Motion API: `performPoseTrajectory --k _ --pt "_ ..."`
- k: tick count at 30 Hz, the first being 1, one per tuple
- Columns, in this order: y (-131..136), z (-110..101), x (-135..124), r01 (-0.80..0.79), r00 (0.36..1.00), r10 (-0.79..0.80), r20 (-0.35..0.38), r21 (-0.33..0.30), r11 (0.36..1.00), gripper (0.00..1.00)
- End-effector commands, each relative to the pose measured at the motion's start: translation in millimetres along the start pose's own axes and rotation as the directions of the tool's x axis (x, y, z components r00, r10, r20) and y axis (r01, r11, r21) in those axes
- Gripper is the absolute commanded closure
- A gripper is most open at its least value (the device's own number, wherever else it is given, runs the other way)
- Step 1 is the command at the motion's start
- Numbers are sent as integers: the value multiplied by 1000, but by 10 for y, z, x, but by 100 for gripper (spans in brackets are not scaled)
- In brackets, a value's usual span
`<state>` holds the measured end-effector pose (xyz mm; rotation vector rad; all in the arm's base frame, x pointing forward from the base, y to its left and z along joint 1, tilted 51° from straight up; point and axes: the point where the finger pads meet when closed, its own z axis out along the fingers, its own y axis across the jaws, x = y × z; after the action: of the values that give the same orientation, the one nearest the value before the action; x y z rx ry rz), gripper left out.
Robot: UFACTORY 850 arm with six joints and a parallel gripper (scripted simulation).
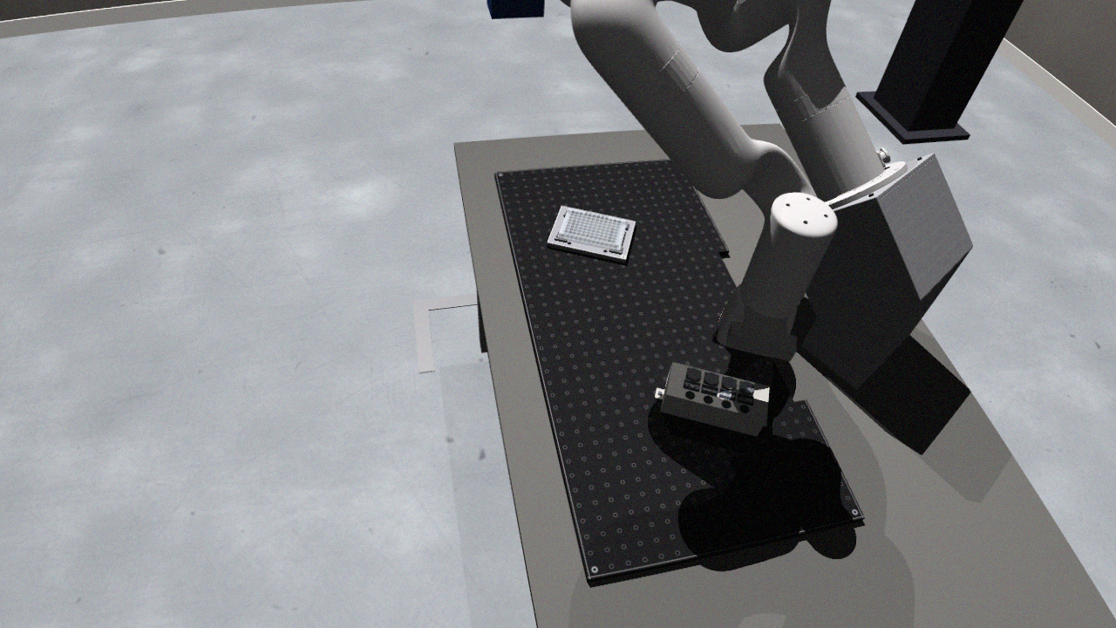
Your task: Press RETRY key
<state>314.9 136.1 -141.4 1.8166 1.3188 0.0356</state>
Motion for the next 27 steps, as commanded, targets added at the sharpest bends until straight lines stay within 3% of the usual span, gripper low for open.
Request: performPoseTrajectory --k 1,27 --pt "3 65 7 0 1000 0 -1 0 1000 100" --pt "3 139 7 0 1000 0 -1 0 1000 100"
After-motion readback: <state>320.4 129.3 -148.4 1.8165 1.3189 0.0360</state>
